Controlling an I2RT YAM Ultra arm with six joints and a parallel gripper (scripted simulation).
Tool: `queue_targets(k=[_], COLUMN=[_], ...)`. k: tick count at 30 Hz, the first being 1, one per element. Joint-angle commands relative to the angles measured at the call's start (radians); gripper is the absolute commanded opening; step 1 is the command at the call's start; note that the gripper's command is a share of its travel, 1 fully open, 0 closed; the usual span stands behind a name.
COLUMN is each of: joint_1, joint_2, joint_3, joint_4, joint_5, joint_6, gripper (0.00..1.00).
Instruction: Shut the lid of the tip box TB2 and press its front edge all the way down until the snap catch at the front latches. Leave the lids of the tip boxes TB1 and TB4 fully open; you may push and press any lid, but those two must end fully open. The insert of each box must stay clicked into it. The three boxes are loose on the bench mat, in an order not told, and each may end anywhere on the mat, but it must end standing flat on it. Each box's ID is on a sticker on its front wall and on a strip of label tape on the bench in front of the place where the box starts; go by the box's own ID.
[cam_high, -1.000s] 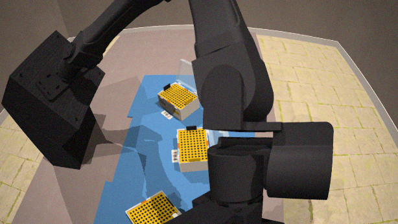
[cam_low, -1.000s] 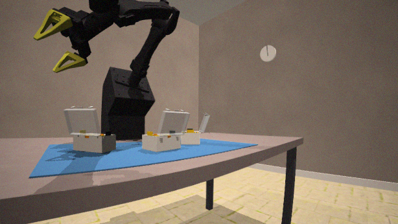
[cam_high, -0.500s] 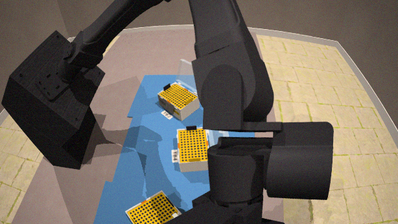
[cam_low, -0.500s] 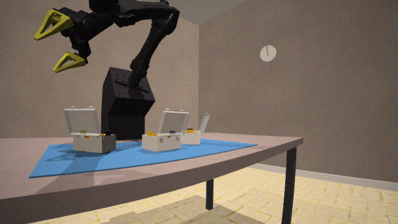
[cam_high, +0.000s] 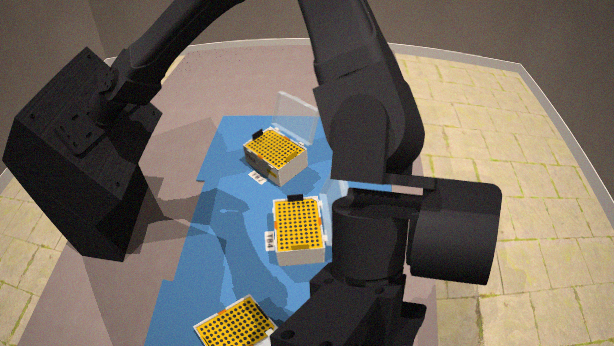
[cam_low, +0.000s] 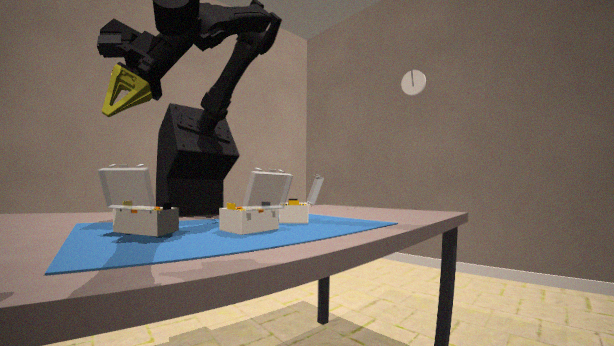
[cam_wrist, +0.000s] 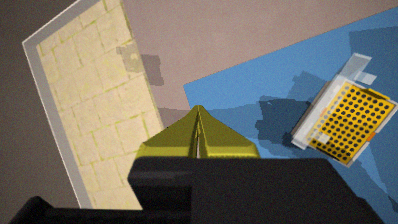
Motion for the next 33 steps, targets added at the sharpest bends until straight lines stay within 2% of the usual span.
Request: queue_targets(k=[1,5,7,10,12,19,21,23,33], joint_1=[0.009,0.023,0.044,0.066,0.087,0.142,0.142,0.162,0.247], joint_2=[-0.028,-0.032,-0.052,-0.059,-0.08,-0.103,-0.103,-0.124,-0.173], joint_3=[-0.005,-0.001,-0.033,-0.03,-0.061,-0.07,-0.07,-0.098,-0.141], joint_4=[-0.059,-0.097,-0.09,-0.145,-0.139,-0.248,-0.248,-0.247,-0.367], joint_5=[0.025,0.026,0.04,0.041,0.055,0.065,0.065,0.078,0.103], joint_6=[-0.101,-0.158,-0.159,-0.242,-0.244,-0.417,-0.417,-0.421,-0.623], gripper=[0.0,0.0,0.0,0.0,0.0,0.0,0.0,0.0,0.0])
